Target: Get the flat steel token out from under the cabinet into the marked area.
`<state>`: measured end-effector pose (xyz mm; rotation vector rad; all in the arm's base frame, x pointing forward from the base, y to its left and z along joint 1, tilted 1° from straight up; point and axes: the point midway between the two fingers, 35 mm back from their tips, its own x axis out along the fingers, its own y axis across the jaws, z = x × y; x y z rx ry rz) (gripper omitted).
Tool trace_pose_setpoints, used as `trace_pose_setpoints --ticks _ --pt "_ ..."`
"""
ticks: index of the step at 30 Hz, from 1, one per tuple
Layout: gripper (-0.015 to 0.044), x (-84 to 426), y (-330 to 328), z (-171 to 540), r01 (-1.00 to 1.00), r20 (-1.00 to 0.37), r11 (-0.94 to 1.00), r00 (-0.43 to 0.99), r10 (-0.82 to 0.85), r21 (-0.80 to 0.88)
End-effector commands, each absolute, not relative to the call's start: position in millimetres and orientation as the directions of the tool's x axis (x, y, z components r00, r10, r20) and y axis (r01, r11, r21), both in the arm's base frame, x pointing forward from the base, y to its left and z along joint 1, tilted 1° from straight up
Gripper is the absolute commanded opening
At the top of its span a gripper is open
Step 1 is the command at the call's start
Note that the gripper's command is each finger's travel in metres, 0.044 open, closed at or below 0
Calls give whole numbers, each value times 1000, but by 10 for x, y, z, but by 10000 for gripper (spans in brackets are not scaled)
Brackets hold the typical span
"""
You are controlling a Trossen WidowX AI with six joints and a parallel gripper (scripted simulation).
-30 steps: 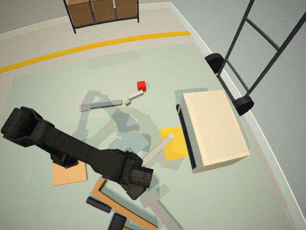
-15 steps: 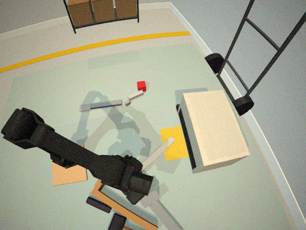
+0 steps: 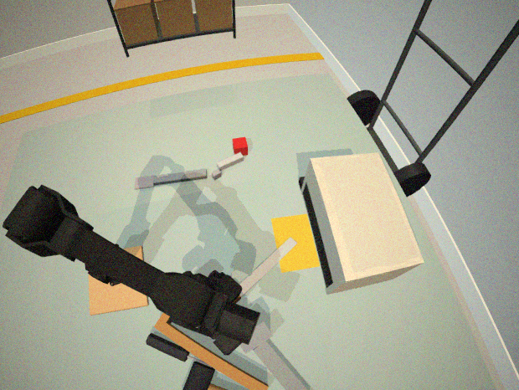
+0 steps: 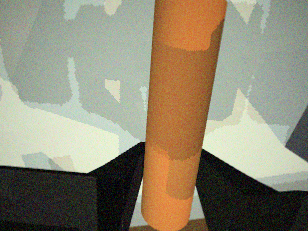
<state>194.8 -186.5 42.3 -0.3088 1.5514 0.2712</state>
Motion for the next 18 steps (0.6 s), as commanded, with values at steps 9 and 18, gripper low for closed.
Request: trace_pose_setpoints --ticks 9,18 --pt "0 1905 -2017 452 -361 -999 932 8 -33 -34" --pt "0 1865 -2115 456 -361 -999 932 8 -34 -34"
